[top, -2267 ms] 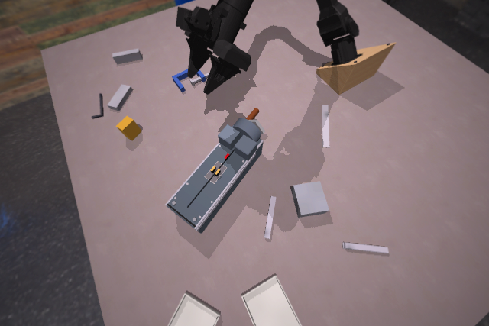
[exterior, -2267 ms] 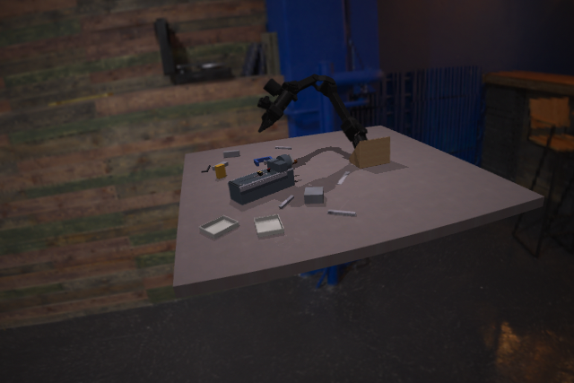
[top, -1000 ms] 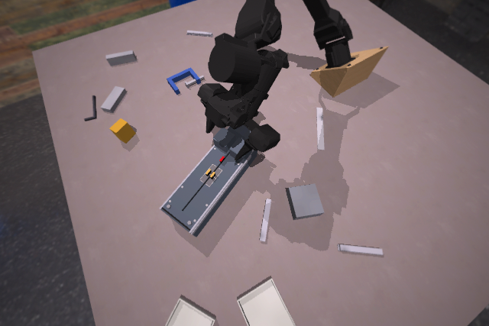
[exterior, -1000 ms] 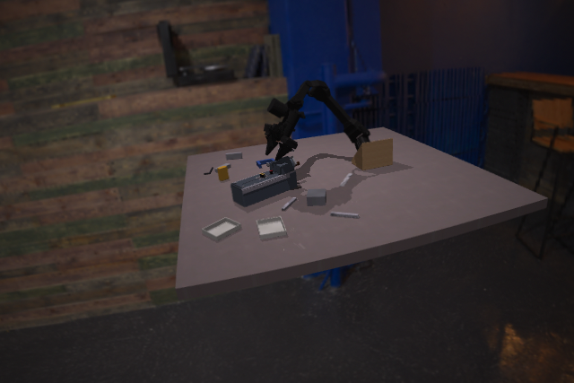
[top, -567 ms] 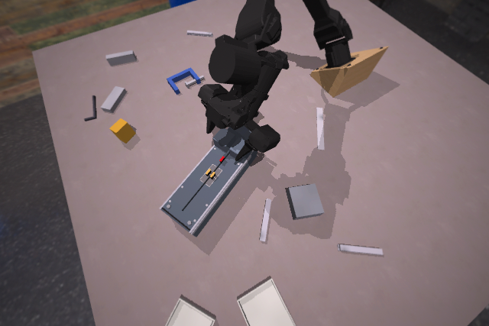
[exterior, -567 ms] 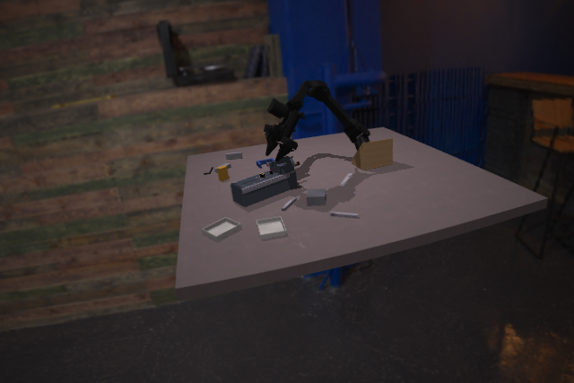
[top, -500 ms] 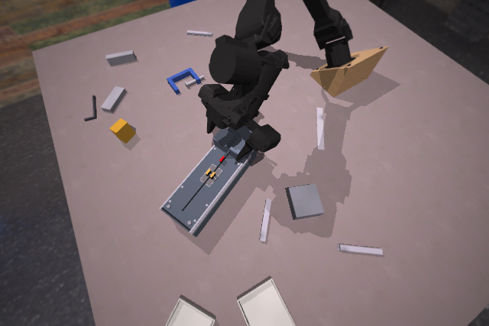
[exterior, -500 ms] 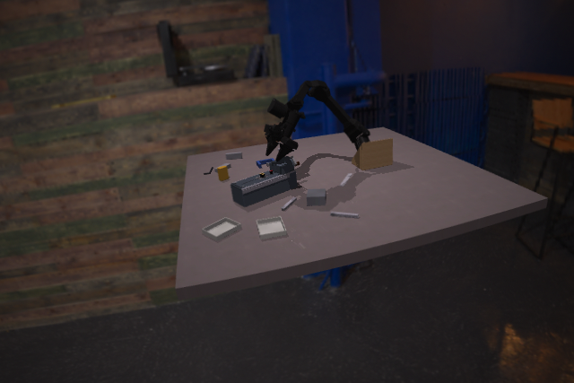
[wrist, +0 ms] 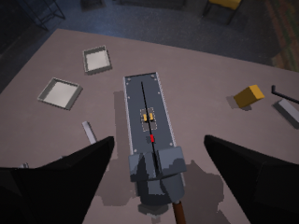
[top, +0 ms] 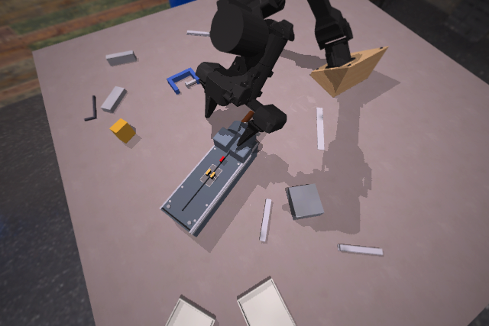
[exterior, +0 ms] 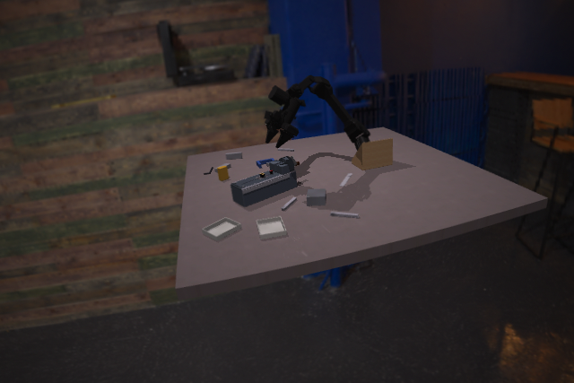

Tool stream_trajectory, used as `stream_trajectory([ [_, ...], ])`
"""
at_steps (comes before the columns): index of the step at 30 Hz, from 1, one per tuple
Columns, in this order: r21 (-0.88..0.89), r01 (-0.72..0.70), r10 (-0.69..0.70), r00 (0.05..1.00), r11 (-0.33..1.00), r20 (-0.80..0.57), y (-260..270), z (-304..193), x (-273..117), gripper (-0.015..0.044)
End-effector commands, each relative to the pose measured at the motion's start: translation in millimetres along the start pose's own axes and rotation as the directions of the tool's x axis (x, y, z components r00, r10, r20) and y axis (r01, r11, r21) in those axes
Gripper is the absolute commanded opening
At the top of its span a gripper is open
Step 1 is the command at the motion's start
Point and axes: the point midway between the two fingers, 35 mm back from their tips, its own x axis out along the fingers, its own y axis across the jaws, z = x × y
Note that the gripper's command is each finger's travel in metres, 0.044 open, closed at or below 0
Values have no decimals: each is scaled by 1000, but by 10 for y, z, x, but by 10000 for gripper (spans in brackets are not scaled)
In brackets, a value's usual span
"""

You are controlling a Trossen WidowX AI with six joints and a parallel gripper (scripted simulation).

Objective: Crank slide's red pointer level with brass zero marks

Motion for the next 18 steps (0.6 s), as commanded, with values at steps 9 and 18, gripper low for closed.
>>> stream_trajectory([
  [9,-59,-59,63,997,996,51,-261,-357,-346,440],
  [18,-110,-97,108,989,989,100,-375,-685,-560,440],
])
